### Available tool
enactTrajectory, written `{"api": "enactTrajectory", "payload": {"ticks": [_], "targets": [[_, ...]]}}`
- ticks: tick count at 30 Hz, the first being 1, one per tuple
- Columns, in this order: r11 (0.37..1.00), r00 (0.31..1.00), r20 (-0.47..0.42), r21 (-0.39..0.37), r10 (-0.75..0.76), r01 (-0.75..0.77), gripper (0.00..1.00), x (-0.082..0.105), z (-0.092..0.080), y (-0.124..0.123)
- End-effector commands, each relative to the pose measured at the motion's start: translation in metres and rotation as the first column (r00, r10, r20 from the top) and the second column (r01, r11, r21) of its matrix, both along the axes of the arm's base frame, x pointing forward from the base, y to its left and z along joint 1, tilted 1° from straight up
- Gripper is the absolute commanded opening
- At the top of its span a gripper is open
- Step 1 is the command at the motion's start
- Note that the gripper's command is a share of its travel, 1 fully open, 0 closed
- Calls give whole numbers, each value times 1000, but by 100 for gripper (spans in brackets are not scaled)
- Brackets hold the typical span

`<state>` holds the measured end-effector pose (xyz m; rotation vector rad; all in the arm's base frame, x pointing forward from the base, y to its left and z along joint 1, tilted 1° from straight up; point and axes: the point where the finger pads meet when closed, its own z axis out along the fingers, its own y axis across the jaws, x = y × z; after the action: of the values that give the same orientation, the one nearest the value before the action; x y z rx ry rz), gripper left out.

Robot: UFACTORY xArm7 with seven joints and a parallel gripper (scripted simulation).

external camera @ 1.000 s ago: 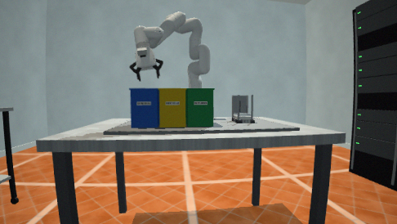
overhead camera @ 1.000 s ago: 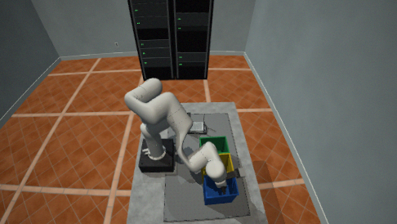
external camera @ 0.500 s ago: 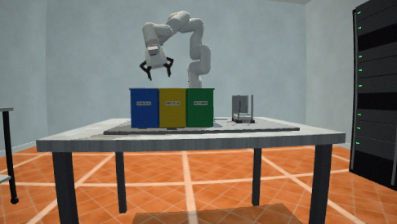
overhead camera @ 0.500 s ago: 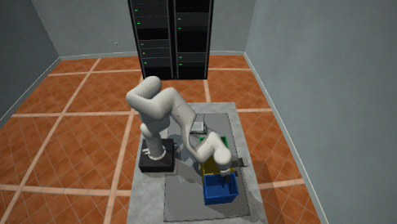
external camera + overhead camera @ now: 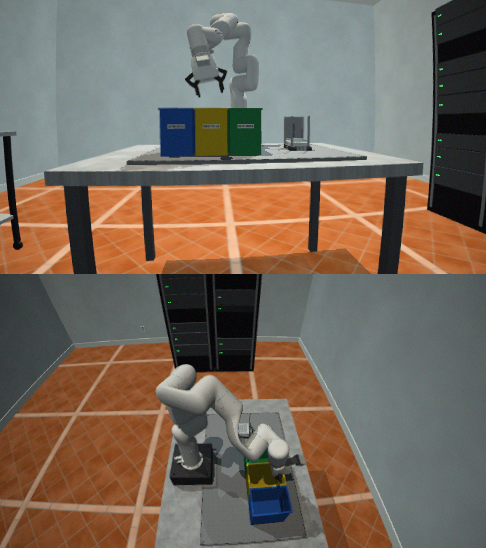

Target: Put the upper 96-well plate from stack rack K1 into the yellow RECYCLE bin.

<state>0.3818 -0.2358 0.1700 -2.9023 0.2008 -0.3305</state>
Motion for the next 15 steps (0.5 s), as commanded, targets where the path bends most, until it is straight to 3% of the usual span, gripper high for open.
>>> {"api": "enactTrajectory", "payload": {"ticks": [1, 15], "targets": [[1000, 1000, -2, -2, 0, 0, 100, 6, 2, 10], [1000, 999, -52, 9, -6, 7, 100, 24, 5, 69]]}}
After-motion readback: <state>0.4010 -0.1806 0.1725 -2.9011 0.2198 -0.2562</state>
